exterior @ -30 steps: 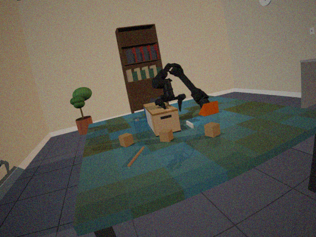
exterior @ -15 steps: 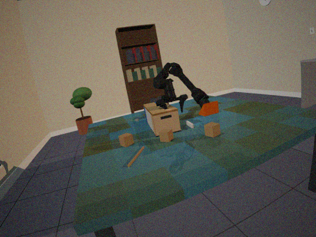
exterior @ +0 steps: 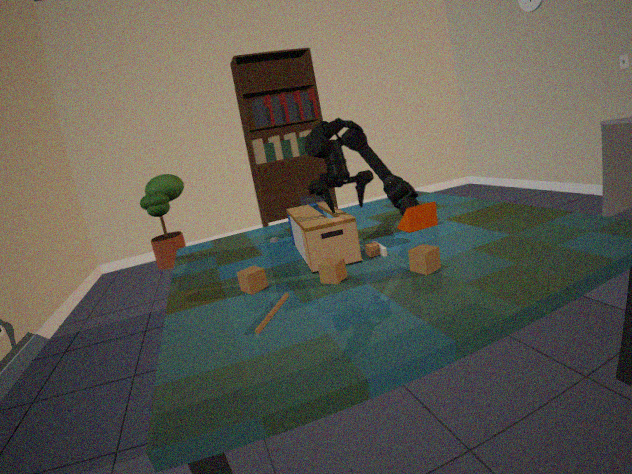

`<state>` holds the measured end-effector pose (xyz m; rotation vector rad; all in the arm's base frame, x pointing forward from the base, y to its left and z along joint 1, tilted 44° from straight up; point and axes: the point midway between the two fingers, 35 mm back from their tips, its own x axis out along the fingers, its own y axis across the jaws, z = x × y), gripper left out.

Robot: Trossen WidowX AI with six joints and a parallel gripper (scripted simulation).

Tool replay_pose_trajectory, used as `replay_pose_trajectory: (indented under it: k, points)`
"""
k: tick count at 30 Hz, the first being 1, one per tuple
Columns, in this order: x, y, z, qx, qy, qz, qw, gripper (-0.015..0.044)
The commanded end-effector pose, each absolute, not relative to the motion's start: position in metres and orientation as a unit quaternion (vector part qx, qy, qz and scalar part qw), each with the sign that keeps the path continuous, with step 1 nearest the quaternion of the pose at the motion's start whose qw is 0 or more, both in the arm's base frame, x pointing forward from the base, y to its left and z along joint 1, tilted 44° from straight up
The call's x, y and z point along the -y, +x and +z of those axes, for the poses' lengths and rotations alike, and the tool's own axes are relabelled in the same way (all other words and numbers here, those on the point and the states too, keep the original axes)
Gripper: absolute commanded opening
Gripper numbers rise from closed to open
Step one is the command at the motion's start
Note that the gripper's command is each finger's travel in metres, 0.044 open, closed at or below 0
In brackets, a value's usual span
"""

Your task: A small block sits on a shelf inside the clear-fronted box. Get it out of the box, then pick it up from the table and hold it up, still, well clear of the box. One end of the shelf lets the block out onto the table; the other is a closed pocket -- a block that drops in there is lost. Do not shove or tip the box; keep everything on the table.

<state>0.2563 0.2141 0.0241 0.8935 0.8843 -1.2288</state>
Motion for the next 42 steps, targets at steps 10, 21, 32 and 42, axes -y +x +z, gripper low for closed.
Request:
replay_pose_trajectory:
  k: [10, 21, 32, 42]
  points:
    - [-0.23, 0.237, 0.019, -0.518, 0.171, -0.401, 0.736, 0.0285]
    - [-0.236, 0.228, 0.014, -0.613, -0.309, -0.077, 0.723, 0.0285]
    - [-0.241, 0.222, 0.011, -0.574, -0.584, 0.126, 0.56, 0.0285]
    - [-0.246, 0.217, 0.009, -0.491, -0.752, 0.269, 0.348, 0.0285]
